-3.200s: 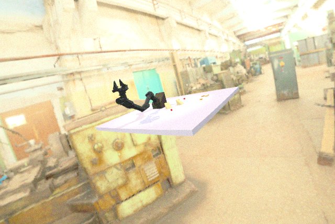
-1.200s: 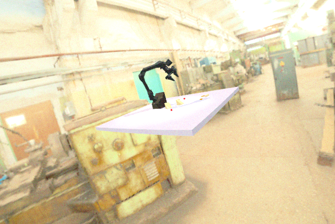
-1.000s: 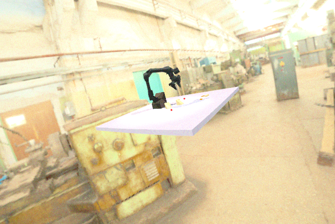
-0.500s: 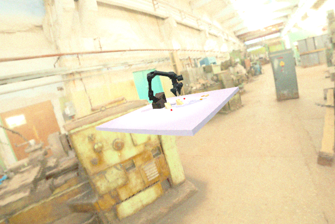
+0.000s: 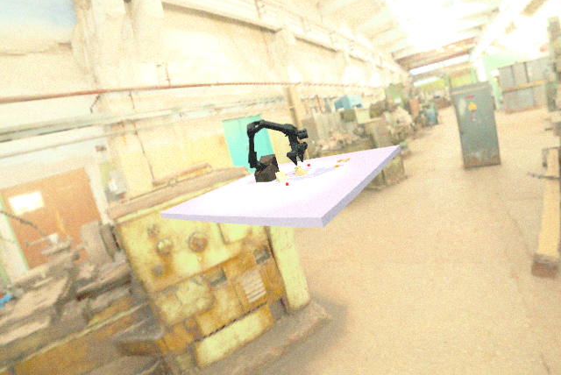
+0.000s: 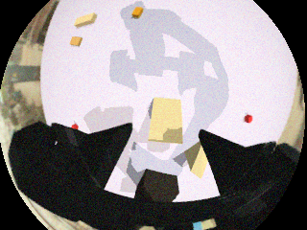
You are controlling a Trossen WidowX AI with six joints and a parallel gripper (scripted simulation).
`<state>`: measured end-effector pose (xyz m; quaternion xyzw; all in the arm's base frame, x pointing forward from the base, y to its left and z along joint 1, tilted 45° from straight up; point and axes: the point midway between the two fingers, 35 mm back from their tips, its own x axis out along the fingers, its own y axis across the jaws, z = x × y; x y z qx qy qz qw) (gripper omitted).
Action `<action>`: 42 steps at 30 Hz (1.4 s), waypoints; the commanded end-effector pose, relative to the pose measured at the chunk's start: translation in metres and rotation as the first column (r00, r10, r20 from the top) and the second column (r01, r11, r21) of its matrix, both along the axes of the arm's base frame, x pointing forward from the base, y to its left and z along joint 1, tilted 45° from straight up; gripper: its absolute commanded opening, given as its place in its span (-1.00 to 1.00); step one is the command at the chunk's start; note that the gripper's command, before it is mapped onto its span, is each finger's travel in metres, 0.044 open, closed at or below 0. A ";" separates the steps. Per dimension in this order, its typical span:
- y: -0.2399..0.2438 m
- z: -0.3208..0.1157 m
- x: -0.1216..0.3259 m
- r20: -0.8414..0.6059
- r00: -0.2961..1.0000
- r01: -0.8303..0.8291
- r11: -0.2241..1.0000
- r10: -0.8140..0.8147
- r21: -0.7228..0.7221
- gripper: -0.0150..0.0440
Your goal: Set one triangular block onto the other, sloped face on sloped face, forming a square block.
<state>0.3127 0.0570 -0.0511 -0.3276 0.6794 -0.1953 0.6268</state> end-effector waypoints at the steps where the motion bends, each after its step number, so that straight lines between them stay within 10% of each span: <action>1: -0.006 -0.005 -0.002 -0.007 1.000 -0.004 1.000 0.004 -0.008 1.00; 42: -0.052 -0.047 -0.010 -0.008 1.000 -0.002 1.000 0.002 -0.015 0.91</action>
